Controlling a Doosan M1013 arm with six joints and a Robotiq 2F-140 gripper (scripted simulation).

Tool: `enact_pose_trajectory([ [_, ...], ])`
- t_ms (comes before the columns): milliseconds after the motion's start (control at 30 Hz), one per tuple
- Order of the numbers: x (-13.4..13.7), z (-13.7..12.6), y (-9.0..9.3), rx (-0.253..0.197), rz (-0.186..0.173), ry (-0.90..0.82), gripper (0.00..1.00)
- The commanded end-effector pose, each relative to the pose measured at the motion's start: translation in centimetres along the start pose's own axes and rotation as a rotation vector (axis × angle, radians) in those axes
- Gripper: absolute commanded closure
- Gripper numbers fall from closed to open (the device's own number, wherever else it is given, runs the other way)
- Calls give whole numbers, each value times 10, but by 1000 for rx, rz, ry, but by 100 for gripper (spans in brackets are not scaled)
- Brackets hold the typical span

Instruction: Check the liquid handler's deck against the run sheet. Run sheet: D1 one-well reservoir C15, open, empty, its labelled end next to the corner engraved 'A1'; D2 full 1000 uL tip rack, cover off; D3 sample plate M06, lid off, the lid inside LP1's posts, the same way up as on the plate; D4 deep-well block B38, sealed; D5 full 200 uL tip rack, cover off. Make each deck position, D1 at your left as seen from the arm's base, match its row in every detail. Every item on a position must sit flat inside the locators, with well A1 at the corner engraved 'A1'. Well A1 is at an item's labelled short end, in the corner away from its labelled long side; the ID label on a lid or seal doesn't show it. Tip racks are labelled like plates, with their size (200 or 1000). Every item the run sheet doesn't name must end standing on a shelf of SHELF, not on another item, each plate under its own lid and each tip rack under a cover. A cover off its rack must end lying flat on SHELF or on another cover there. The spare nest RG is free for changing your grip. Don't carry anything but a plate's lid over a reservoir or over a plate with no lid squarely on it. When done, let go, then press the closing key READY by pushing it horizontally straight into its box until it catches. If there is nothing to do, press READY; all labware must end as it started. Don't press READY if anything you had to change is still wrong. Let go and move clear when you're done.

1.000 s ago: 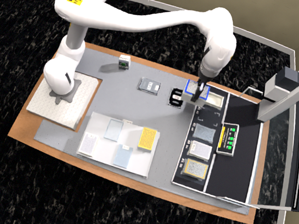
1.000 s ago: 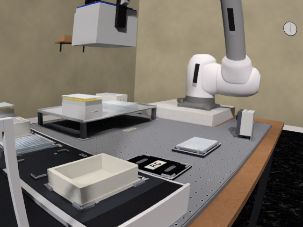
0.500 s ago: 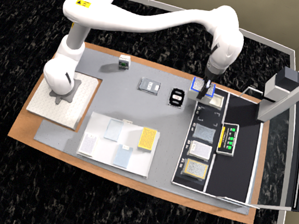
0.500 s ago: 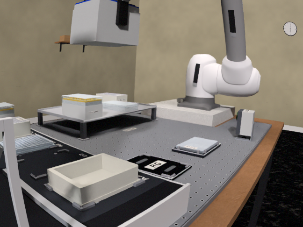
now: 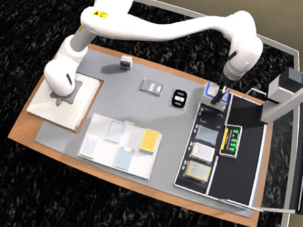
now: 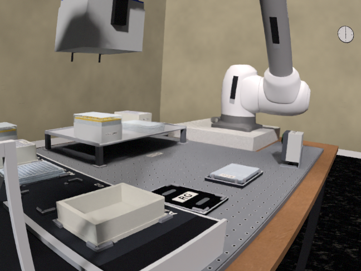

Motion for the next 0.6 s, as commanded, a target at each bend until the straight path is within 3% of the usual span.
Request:
enact_pose_trajectory([
  [0, -5, 18, -2, 0, 1, 0, 90],
  [433, -20, 71, -2, 0, 1, 0, 90],
  [567, -21, 74, -2, 0, 1, 0, 90],
])
Point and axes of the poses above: the point where the finger pads meet when closed, its own y axis out along the fingers, its own x axis across the jaws, z = x × y, the point moved 2 cm from there along -y, back along the fingers, and after that the axes turned 14 degrees about y, right-handed, at the moved point
